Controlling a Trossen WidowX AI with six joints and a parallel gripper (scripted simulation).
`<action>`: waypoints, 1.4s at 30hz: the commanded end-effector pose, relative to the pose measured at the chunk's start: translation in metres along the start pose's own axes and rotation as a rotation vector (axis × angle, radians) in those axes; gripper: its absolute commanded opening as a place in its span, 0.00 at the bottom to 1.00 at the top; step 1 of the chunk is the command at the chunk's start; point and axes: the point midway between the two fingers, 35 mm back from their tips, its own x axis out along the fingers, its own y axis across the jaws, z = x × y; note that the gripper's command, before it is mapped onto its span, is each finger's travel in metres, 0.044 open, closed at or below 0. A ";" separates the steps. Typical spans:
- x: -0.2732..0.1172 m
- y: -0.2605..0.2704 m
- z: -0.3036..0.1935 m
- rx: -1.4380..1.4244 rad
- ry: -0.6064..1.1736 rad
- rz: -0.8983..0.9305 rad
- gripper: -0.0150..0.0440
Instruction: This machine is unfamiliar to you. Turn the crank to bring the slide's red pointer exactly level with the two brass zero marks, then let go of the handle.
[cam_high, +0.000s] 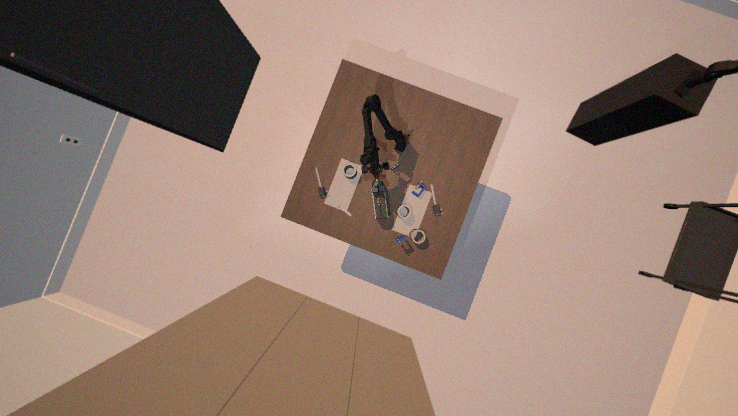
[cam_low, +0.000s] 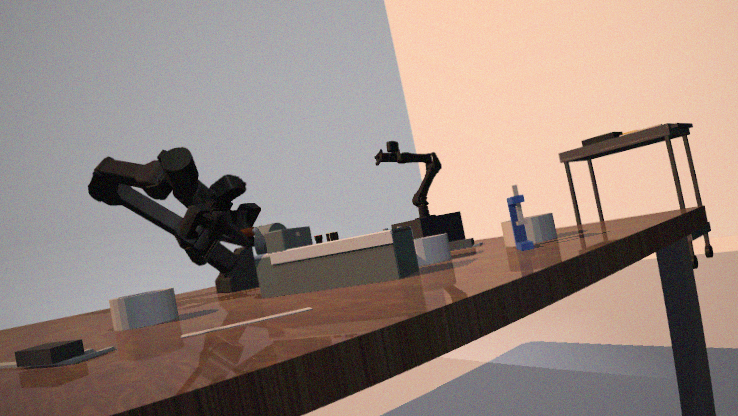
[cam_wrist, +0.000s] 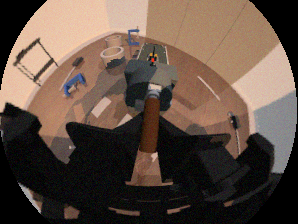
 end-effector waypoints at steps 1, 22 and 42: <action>0.000 -0.009 -0.001 0.011 0.003 -0.022 0.25; 0.012 -0.026 -0.013 0.010 0.003 -0.024 0.25; 0.035 -0.022 -0.036 0.009 0.003 -0.025 0.25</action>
